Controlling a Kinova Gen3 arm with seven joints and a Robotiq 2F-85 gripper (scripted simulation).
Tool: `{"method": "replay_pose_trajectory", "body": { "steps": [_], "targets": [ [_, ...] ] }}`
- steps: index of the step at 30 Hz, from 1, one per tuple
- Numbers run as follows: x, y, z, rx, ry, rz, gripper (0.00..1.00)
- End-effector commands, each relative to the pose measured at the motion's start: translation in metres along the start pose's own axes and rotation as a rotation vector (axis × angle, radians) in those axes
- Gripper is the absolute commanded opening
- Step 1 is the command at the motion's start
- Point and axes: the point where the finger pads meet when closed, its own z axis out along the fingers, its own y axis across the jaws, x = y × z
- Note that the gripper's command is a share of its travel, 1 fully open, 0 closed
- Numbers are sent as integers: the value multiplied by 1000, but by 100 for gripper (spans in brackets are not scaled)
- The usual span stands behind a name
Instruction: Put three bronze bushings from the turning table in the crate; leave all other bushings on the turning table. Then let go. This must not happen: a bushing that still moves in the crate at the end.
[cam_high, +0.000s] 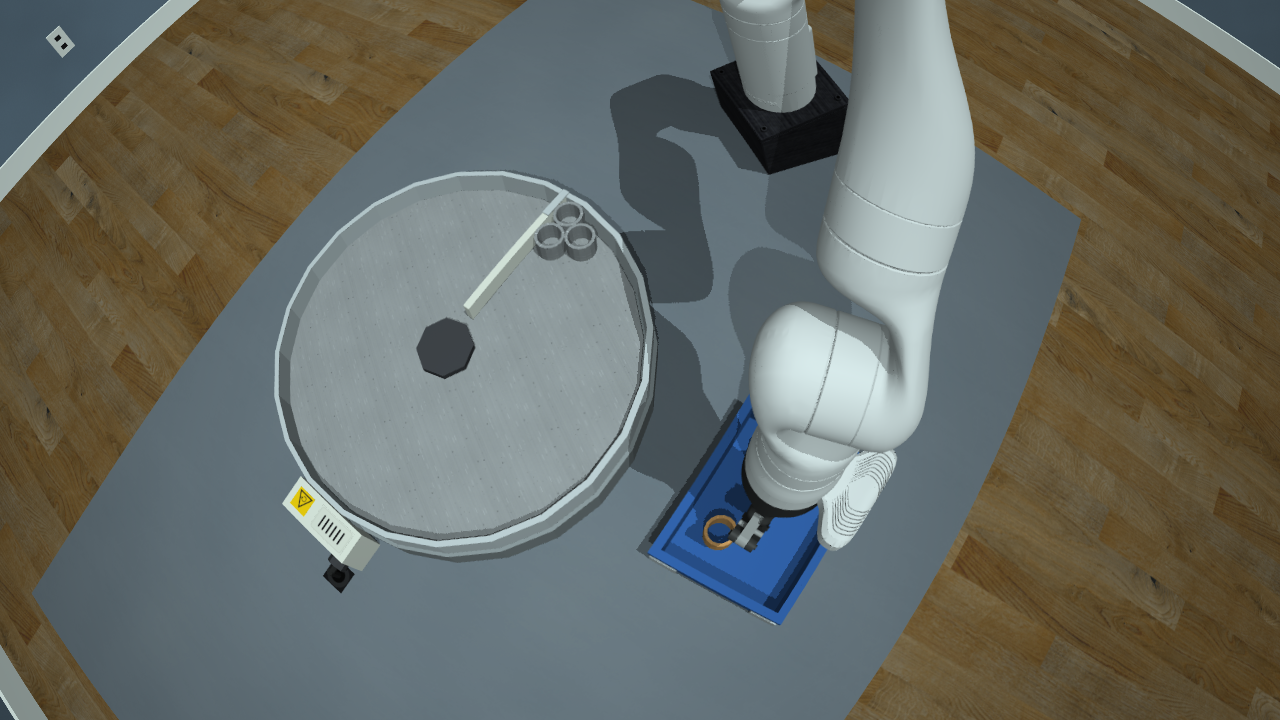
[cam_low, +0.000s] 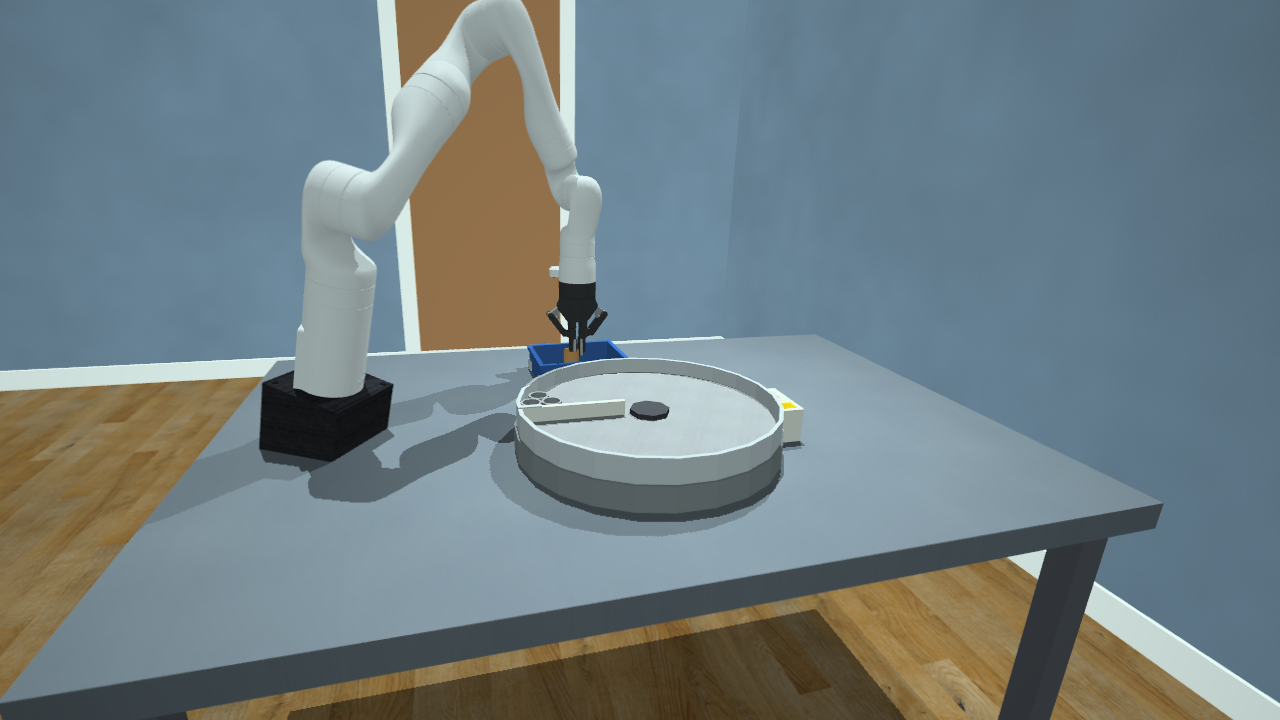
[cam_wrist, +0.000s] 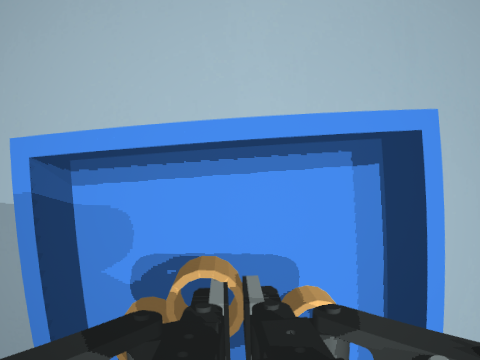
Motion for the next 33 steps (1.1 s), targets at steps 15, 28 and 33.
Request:
{"method": "replay_pose_trajectory", "body": {
  "steps": [15,28,33],
  "targets": [
    [-2,0,9,2,-4,2,0],
    [-2,0,12,2,-4,2,0],
    [-2,0,19,2,-4,2,0]
  ]
}}
